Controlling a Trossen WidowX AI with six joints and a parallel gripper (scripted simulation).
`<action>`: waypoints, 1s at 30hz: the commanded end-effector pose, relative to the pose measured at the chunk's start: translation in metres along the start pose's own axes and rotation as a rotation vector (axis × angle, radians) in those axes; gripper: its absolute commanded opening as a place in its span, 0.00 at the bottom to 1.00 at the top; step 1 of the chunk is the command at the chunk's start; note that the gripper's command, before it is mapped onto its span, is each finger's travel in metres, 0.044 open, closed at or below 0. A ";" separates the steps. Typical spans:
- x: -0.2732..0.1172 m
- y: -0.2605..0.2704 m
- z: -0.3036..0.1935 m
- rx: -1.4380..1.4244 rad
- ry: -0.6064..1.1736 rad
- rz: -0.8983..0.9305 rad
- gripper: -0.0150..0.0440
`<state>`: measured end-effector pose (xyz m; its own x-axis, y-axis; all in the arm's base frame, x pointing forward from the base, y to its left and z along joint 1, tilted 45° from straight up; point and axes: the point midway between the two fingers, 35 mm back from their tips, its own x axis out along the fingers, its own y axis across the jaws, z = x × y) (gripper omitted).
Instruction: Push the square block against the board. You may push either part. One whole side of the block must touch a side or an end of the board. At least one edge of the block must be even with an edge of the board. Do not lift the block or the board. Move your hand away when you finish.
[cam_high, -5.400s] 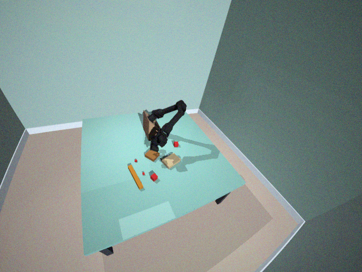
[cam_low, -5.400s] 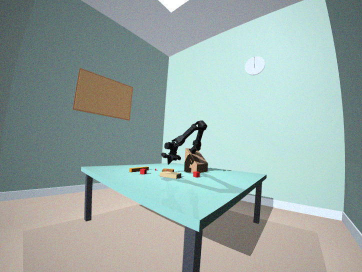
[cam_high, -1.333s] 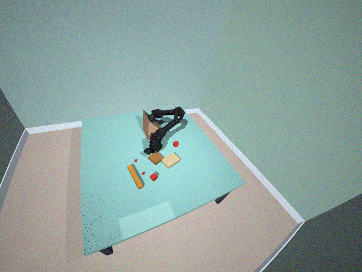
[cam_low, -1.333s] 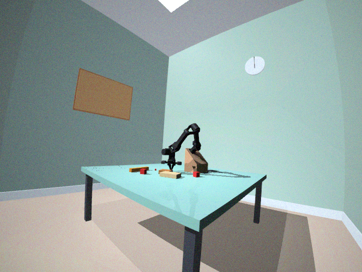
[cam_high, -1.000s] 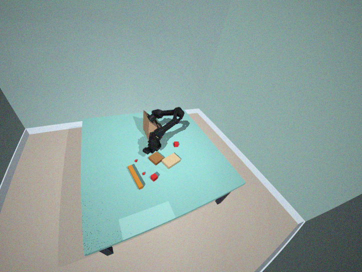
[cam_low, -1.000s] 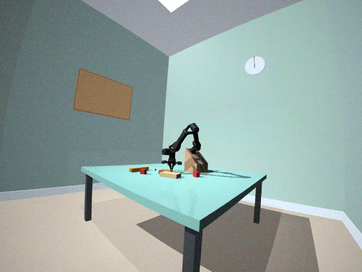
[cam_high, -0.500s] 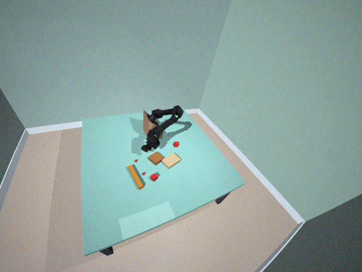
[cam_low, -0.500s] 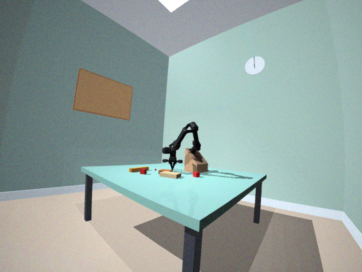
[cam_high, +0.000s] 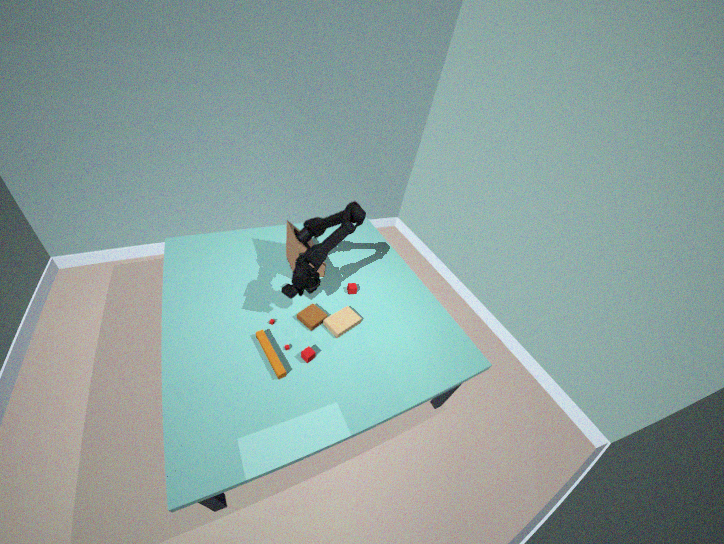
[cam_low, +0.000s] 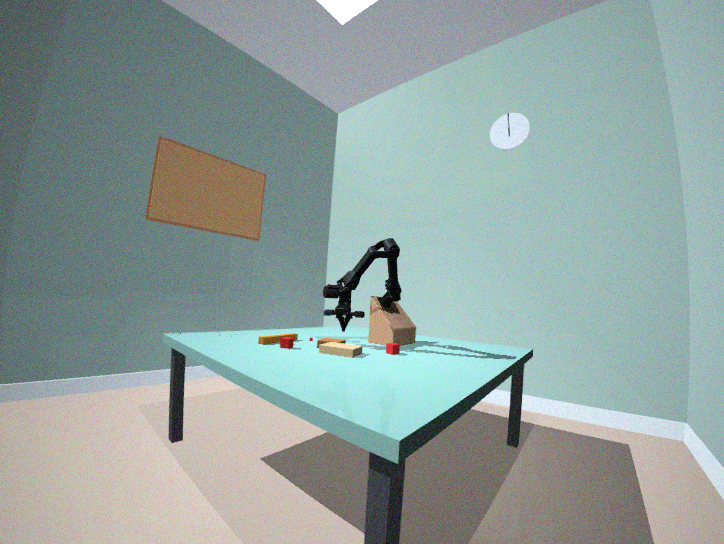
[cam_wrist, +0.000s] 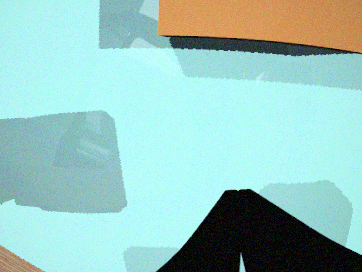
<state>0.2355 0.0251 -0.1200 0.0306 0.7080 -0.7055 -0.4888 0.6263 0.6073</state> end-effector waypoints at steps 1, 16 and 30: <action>-0.002 -0.010 0.006 0.129 0.001 -0.007 0.25; -0.003 -0.042 0.025 0.644 -0.002 -0.009 0.25; -0.003 -0.071 0.042 1.125 -0.007 -0.010 0.25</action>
<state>0.2992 -0.0030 -0.1421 0.0366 0.7053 -0.7080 0.4708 0.6128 0.6347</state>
